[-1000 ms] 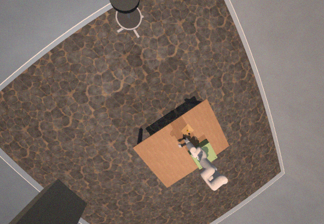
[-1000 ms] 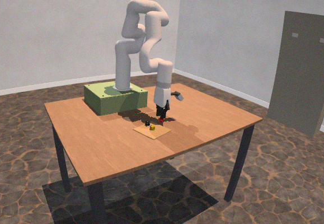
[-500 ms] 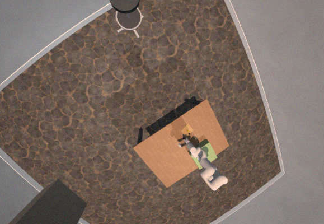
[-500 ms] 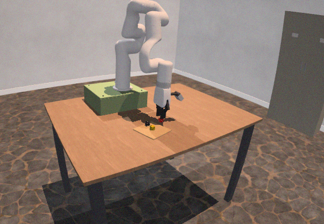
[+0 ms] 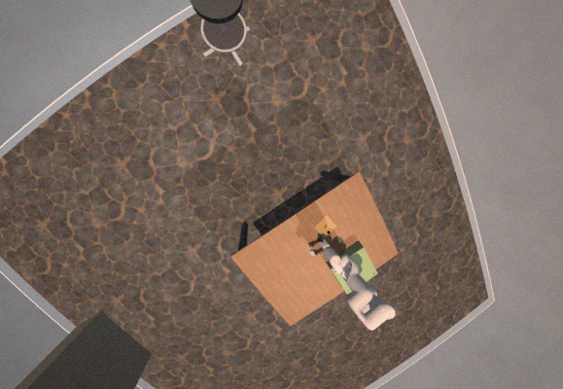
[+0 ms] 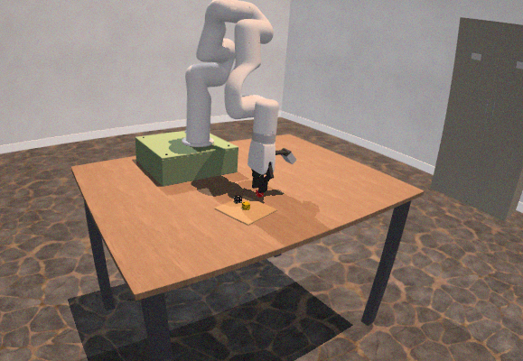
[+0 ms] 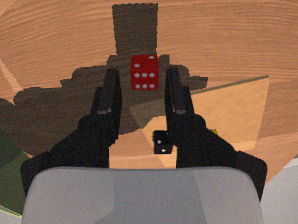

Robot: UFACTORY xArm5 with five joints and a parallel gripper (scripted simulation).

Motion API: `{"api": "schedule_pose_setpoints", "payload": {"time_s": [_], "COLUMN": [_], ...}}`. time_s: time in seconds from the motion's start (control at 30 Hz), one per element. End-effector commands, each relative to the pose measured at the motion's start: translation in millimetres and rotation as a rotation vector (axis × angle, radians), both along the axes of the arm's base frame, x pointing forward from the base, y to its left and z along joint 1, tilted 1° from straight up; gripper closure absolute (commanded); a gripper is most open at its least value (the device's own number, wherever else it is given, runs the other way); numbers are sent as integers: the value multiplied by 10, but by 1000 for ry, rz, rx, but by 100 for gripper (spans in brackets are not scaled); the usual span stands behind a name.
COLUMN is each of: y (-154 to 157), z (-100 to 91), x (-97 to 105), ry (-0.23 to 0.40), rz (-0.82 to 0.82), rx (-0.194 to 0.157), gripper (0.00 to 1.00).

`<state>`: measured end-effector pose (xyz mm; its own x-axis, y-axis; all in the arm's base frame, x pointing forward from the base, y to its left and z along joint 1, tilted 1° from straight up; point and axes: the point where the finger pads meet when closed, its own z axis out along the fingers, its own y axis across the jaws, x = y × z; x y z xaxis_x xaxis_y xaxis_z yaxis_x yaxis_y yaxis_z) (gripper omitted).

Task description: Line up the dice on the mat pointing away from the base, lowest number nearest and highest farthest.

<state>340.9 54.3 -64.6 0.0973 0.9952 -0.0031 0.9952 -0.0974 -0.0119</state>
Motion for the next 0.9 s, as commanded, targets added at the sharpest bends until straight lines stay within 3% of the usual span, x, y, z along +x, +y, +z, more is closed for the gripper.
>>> {"api": "schedule_pose_setpoints", "payload": {"time_s": [0.0, 0.43, 0.87], "y": [1, 2, 2], "z": [-44, -179, -193], "x": [9, 8, 7], "ry": [-2, -2, -2], "rz": [0, 0, 0], "rx": [0, 0, 0], "gripper": [64, 64, 64]}}
